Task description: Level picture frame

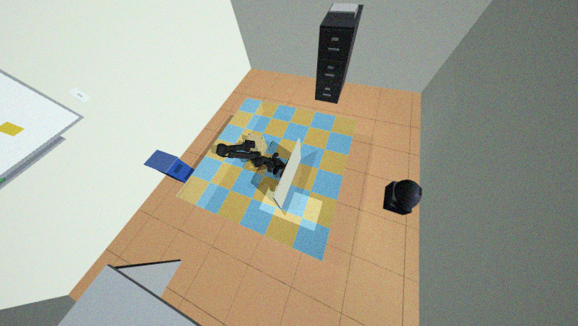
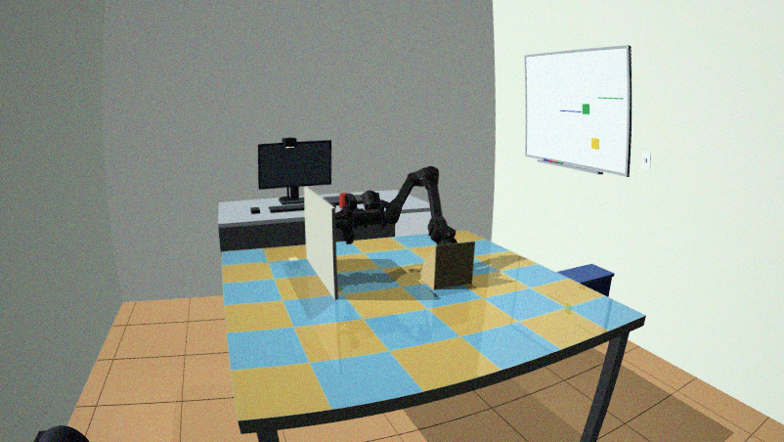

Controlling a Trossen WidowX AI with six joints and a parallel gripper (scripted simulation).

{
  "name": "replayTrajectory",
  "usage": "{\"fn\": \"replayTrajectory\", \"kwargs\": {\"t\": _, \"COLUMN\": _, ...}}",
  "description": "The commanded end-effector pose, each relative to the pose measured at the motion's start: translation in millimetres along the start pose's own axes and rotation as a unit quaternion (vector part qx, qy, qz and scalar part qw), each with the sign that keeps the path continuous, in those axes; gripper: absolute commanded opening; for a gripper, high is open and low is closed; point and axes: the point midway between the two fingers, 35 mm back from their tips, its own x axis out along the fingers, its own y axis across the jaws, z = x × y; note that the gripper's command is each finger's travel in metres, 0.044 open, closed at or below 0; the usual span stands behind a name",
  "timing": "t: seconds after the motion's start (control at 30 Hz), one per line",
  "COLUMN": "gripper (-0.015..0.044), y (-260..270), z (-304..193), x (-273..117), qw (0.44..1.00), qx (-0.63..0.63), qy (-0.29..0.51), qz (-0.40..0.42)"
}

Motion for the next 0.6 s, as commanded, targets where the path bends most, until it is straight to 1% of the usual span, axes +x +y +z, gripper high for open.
{"fn": "replayTrajectory", "kwargs": {"t": 0.0, "gripper": 0.0000, "y": 4.0, "z": 0.9, "x": 0.4, "qw": 1.000, "qx": 0.001, "qy": -0.001, "qz": 0.006}}
{"fn": "replayTrajectory", "kwargs": {"t": 0.57, "gripper": 0.0000, "y": 3.5, "z": 1.8, "x": 0.4, "qw": 1.000, "qx": 0.000, "qy": -0.001, "qz": 0.006}}
